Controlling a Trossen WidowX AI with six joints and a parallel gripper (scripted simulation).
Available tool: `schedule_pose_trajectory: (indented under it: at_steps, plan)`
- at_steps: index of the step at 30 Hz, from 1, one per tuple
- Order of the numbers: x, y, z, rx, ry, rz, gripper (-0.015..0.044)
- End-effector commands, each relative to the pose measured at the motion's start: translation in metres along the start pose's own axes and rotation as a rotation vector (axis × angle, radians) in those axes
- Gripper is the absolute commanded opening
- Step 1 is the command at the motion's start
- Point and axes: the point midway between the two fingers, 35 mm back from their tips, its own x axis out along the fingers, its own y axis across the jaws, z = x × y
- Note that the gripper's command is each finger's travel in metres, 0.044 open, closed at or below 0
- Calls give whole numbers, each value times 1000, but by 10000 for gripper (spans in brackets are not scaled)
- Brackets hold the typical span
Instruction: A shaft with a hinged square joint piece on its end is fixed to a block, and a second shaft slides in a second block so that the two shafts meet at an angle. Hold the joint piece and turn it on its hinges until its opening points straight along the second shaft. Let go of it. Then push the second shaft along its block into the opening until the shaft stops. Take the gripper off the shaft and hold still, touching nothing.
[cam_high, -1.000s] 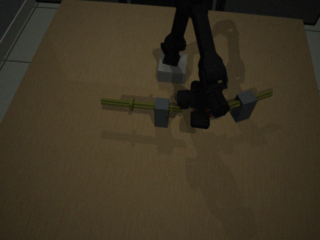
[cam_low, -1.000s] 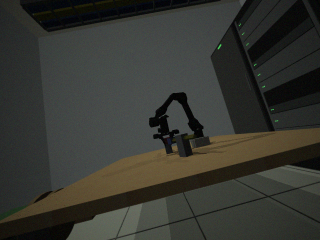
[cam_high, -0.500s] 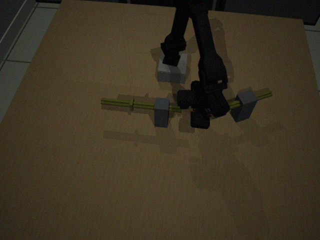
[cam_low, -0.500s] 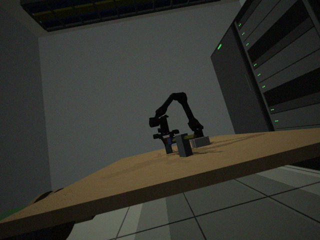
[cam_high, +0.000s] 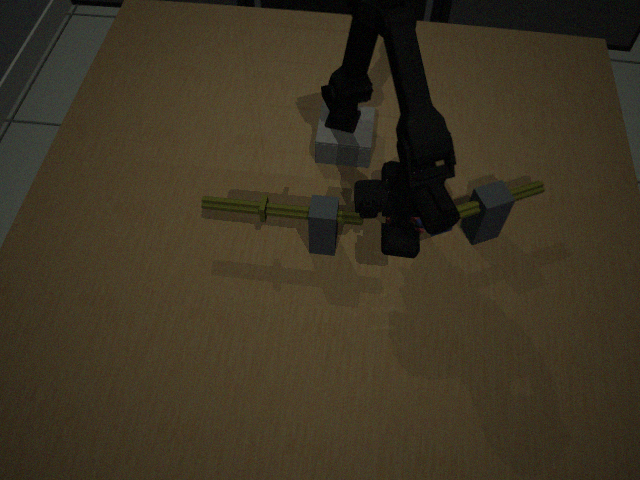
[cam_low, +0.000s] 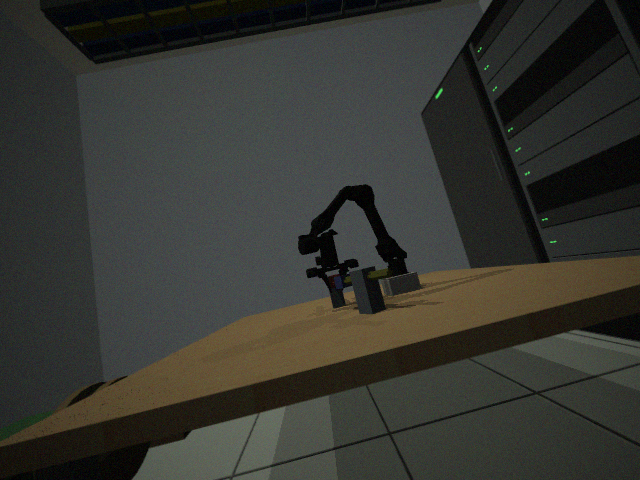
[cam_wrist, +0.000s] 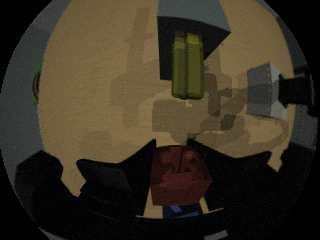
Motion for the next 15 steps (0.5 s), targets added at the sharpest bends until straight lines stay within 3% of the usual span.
schedule_pose_trajectory:
  at_steps: [1, 14, 15]
  plan:
    - [1, 0, 0, -2, 0, 0, 182]
    - [1, 0, 0, -2, 0, 0, 182]
    - [0, 0, 0, 0, 0, 0, 156]
